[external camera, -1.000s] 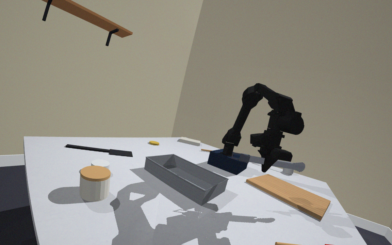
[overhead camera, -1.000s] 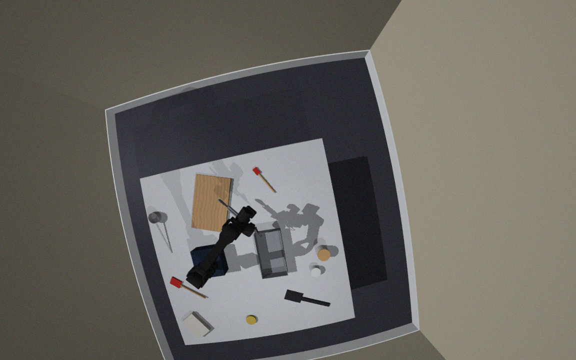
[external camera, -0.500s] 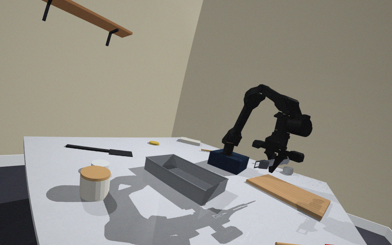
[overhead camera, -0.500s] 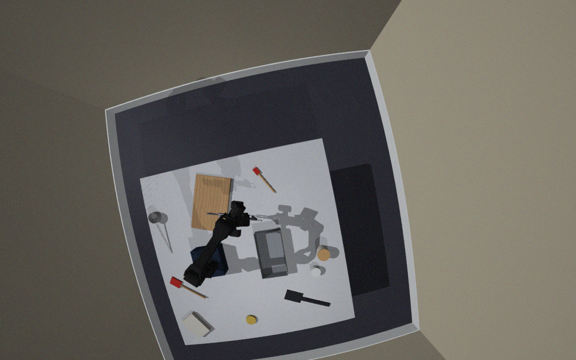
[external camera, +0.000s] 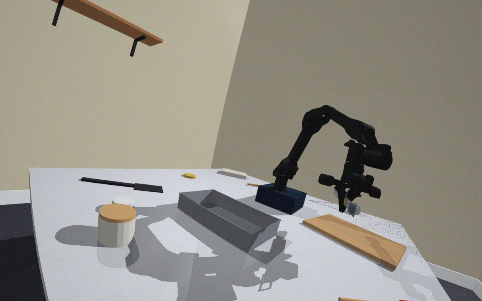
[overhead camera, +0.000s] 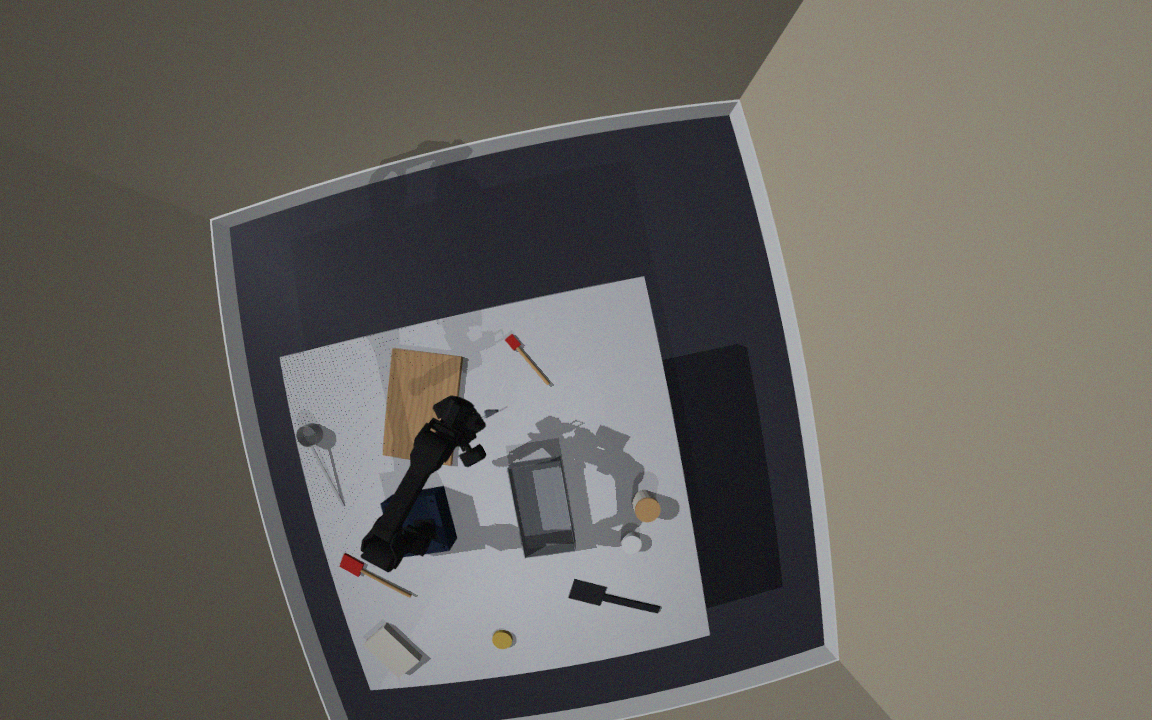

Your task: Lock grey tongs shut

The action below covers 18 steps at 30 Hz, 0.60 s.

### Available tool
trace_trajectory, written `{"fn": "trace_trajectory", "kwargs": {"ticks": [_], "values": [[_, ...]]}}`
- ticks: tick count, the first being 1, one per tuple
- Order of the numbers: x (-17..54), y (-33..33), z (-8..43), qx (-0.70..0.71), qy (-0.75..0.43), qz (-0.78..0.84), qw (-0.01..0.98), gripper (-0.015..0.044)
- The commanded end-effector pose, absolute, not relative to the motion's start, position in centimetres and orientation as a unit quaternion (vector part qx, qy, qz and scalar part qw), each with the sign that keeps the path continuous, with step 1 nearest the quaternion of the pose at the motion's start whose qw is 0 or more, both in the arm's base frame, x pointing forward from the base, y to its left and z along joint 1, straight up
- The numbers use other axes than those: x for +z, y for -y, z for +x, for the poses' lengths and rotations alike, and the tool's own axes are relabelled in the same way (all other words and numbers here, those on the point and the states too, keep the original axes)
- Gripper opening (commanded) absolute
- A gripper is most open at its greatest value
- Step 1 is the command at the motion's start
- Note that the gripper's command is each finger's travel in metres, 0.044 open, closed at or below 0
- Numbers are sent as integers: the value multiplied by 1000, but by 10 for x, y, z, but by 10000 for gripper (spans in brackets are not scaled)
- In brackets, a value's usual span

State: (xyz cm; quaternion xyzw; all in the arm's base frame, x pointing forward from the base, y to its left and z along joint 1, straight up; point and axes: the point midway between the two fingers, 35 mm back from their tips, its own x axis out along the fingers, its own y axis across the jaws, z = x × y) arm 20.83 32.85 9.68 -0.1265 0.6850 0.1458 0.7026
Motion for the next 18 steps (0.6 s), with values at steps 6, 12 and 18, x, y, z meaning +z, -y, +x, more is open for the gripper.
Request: {"fn": "trace_trajectory", "kwargs": {"ticks": [6, 12, 18], "values": [[99, -338, 192, 264, -647, -245, 672, -150], [99, -344, 181, 341, -610, -324, 637, -150], [99, -349, 169, 413, -565, -398, 593, -150]]}}
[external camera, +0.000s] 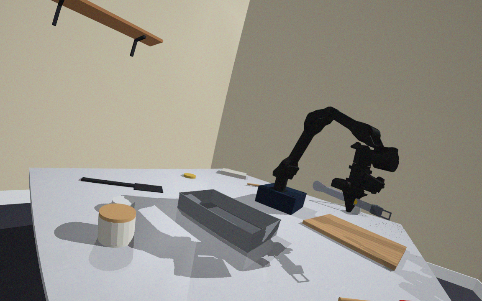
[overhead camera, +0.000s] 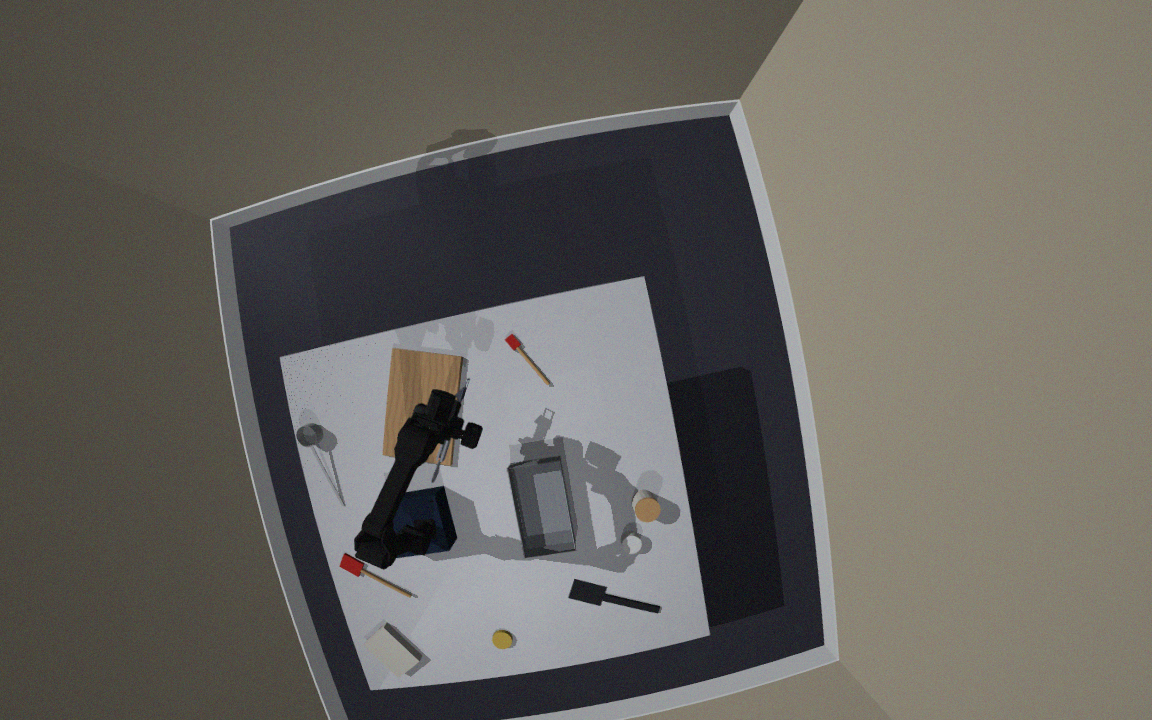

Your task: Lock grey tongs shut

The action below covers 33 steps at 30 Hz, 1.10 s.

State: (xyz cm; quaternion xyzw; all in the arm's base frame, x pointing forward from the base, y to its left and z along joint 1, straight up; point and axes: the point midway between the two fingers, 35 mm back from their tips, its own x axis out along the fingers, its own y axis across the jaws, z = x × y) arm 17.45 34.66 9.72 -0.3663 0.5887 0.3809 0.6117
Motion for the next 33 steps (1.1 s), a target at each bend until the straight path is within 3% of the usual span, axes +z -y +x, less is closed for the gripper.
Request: {"fn": "trace_trajectory", "kwargs": {"ticks": [1, 33], "values": [[99, -350, 167, 425, -556, -410, 585, -150], [99, -373, 103, 678, -188, -676, 219, -150]]}}
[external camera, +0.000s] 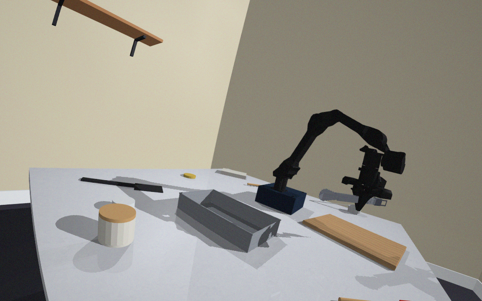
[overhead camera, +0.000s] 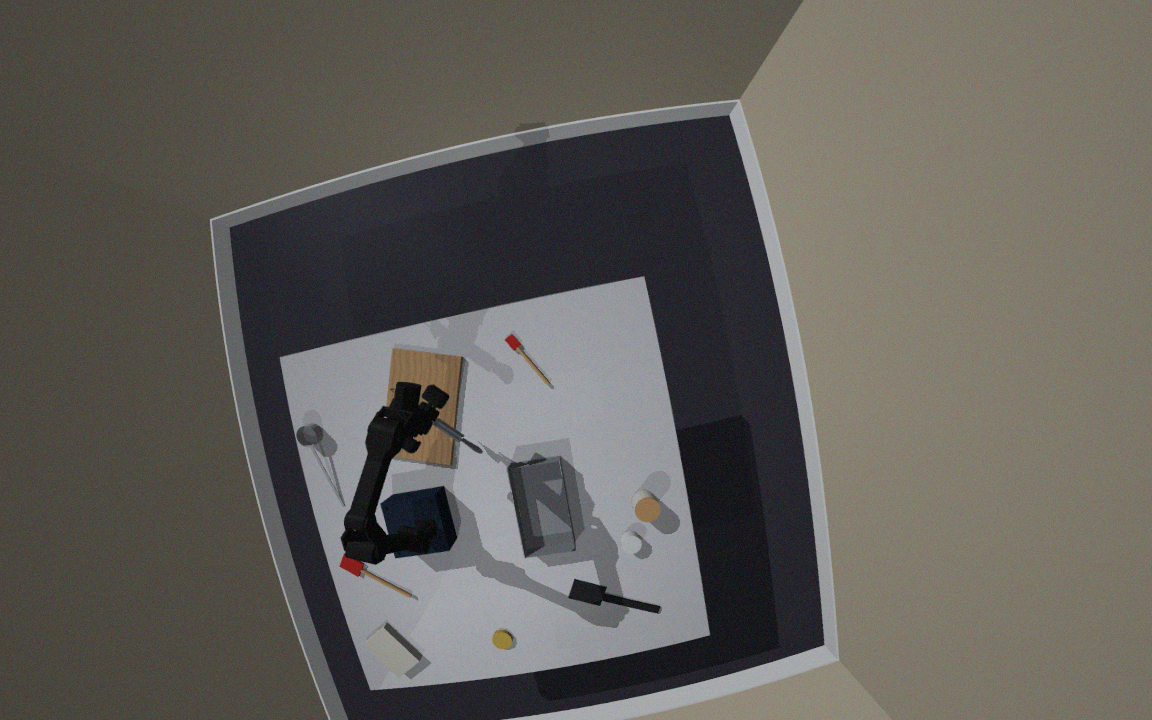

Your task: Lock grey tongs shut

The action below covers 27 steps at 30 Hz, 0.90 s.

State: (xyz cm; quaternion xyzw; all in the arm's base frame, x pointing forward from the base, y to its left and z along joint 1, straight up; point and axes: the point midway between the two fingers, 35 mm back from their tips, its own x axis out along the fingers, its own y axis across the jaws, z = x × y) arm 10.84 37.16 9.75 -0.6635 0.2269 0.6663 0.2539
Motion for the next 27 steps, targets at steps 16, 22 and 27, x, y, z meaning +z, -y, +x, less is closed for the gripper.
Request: {"fn": "trace_trajectory", "kwargs": {"ticks": [16, 22, 27], "values": [[99, -380, 69, 704, 37, -709, -7, -150], [99, -382, 56, 695, 122, -702, -92, -150], [99, -384, 46, 680, 192, -689, -163, -150]]}}
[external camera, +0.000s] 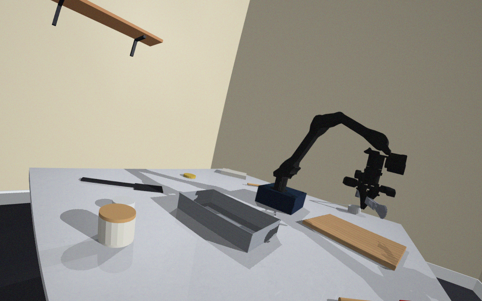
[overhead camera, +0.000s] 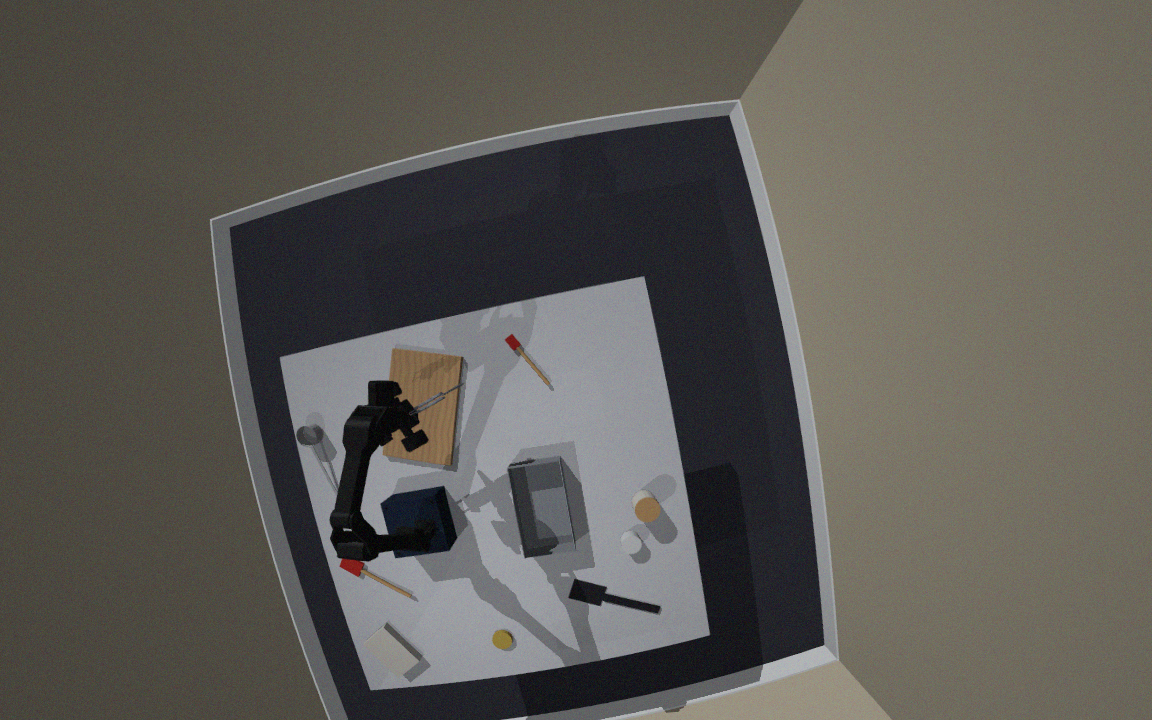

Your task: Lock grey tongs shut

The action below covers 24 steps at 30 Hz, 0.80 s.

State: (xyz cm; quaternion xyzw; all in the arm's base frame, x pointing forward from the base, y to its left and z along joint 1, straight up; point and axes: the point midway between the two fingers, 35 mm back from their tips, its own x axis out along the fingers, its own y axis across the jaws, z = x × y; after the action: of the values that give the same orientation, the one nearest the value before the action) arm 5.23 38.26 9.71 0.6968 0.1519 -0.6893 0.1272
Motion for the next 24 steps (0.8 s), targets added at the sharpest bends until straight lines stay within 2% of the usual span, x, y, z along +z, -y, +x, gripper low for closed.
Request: {"fn": "trace_trajectory", "kwargs": {"ticks": [1, 14, 24], "values": [[99, -384, 44, -676, -205, 685, 177, -150], [99, -386, 17, -603, -370, 617, 344, -150], [99, -386, 15, -597, -380, 611, 354, -150]]}}
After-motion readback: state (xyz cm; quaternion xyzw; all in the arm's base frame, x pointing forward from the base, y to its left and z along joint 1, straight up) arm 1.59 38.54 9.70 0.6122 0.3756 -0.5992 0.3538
